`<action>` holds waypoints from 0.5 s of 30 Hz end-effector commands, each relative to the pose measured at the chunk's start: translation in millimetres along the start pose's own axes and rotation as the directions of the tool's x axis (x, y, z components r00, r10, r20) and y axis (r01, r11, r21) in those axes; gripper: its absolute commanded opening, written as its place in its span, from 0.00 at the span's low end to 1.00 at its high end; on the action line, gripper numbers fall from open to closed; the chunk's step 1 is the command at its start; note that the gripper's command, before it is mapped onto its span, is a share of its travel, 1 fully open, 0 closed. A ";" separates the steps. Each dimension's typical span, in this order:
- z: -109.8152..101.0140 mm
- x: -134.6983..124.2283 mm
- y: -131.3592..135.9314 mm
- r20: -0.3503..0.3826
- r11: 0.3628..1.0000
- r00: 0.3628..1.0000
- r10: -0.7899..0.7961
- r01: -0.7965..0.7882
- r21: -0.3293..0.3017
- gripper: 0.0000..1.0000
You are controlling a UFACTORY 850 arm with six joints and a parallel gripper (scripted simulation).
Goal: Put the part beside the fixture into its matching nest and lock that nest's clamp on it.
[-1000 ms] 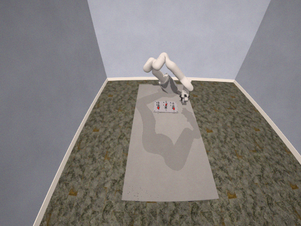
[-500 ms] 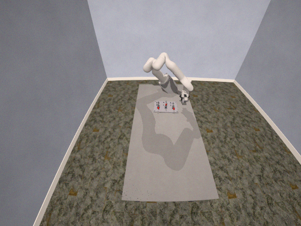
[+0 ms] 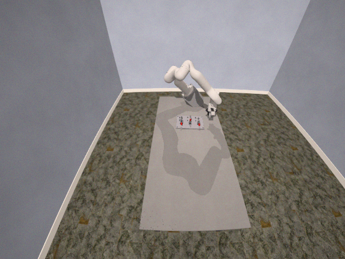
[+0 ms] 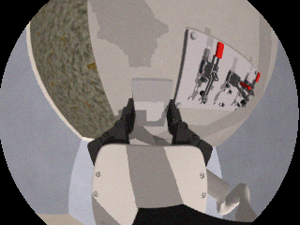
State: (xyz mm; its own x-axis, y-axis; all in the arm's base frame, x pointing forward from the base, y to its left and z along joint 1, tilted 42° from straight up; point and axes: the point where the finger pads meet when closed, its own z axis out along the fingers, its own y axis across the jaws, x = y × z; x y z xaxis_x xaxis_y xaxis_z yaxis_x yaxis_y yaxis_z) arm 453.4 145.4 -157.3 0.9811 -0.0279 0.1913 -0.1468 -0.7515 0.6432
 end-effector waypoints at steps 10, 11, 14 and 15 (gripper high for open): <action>6.3 -10.4 -0.5 -0.001 1.000 1.000 0.000 0.000 0.001 0.00; 6.3 -10.4 -0.5 -0.001 1.000 1.000 0.000 0.000 0.001 0.00; 8.8 -14.3 -0.5 -0.001 1.000 1.000 0.000 0.000 0.001 0.00; 9.7 -15.7 -0.5 -0.001 1.000 1.000 0.000 0.000 0.001 0.00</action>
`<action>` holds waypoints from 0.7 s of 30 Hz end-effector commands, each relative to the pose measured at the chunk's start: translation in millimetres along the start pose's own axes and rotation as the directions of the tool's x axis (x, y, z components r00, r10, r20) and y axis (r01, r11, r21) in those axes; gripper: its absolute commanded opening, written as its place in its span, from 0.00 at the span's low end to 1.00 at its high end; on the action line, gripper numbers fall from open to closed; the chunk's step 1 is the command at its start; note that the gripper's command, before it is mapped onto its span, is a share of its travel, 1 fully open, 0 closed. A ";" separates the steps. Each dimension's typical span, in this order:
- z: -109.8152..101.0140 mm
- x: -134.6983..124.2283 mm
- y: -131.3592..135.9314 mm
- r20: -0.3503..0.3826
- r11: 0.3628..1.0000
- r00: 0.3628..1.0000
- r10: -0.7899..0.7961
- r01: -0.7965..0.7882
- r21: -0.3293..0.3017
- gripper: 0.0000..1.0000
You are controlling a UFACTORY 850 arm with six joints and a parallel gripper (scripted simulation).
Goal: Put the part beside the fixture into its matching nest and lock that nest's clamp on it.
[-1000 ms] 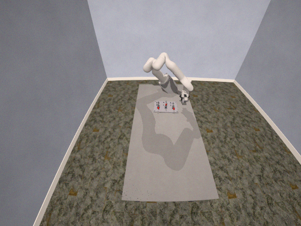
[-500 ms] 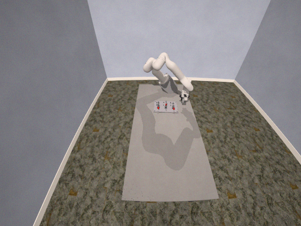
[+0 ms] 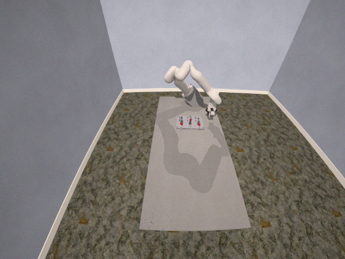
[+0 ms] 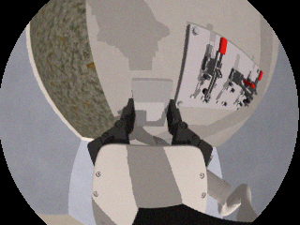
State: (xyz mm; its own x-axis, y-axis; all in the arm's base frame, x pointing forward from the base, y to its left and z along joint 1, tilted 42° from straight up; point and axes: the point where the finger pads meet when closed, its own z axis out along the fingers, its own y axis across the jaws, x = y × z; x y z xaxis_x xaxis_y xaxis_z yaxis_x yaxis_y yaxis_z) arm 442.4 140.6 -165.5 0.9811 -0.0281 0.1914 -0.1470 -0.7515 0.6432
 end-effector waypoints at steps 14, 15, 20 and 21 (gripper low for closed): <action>12.1 -19.4 -0.5 -0.001 1.000 1.000 0.000 0.000 0.001 0.00; 12.9 -20.5 -0.5 -0.001 1.000 1.000 0.000 0.000 0.001 0.00; 15.9 -25.2 -0.5 -0.001 1.000 1.000 0.000 0.000 0.001 0.00; 16.3 -25.9 -0.5 -0.001 1.000 1.000 0.000 0.000 0.001 0.00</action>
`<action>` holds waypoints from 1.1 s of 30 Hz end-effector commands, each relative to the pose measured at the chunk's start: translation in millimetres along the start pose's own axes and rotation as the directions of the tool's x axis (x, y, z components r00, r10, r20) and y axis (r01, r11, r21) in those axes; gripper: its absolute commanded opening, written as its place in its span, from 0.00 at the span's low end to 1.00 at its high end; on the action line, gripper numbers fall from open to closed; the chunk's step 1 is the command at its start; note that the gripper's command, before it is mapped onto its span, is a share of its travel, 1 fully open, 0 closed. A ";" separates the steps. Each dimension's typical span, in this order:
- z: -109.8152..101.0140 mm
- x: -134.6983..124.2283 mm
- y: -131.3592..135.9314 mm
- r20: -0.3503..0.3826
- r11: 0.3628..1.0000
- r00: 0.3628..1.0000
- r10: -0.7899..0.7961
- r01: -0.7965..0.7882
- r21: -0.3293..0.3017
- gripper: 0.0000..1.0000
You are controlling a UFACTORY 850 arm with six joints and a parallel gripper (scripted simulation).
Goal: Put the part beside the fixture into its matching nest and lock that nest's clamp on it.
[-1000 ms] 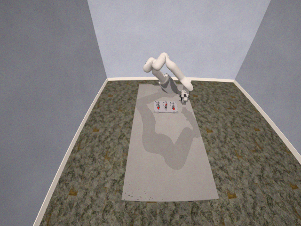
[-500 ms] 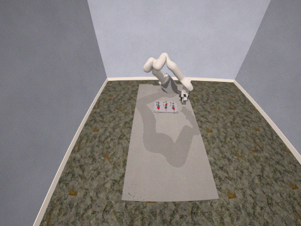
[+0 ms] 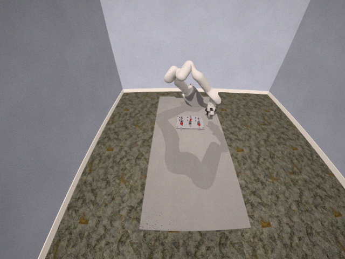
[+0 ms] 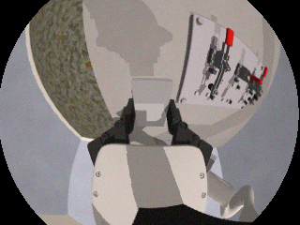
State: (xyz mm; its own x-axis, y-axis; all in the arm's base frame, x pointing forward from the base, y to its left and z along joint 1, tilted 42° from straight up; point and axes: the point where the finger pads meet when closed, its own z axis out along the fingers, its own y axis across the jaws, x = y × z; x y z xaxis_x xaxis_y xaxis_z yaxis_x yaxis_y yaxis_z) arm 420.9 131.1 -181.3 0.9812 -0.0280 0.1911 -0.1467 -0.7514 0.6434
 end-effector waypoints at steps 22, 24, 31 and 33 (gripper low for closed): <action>3.5 -5.9 -0.6 -0.001 1.000 1.000 0.001 -0.001 0.001 0.00; 3.5 -5.9 -0.6 -0.001 1.000 1.000 0.001 -0.001 0.001 0.00; 3.5 -5.9 -0.6 -0.001 1.000 1.000 0.001 -0.001 0.001 0.00; 3.5 -5.9 -0.6 -0.001 1.000 1.000 0.001 -0.001 0.001 0.00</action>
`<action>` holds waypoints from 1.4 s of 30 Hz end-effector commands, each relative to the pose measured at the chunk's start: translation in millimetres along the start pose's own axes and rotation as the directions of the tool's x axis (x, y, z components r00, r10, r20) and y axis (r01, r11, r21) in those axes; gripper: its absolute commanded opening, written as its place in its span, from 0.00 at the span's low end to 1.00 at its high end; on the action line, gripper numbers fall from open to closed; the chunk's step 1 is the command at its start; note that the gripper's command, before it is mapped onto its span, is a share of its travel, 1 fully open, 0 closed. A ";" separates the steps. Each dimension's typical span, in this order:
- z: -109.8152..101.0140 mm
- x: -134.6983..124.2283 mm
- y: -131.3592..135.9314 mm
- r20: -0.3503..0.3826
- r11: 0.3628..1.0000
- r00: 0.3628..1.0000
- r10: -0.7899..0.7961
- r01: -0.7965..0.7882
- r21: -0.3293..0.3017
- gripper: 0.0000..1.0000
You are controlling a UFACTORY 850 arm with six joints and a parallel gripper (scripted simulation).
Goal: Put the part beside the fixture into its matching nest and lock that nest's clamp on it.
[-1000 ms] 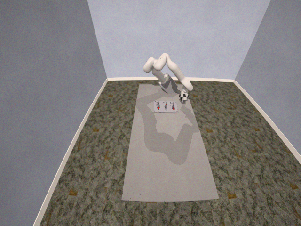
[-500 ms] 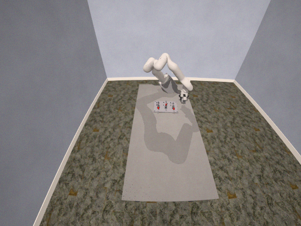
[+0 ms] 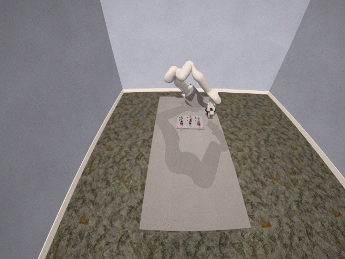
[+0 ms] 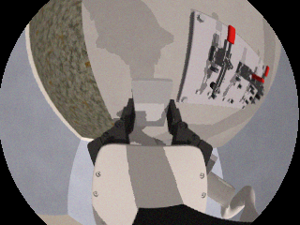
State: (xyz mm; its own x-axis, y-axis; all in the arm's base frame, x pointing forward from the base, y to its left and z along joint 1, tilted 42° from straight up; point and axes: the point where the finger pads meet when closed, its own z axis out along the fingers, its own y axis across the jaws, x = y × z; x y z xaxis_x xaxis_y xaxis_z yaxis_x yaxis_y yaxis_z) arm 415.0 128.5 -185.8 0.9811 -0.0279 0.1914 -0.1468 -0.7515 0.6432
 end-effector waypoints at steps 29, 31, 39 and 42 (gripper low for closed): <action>0.8 1.0 37.4 -0.001 1.000 1.000 0.000 0.000 0.001 0.00; 1.3 1.1 47.9 -0.001 1.000 1.000 0.000 0.000 0.001 0.00; 3.5 1.5 101.2 -0.001 1.000 1.000 0.000 0.000 0.001 0.00; 4.5 1.7 124.1 -0.001 1.000 1.000 0.000 0.000 0.001 0.00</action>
State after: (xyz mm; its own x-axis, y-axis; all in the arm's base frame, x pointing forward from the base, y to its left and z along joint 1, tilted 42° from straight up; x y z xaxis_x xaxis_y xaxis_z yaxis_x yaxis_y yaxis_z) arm 401.4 53.7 -127.6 0.9818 -0.0303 0.1877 -0.1467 -0.7488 0.6463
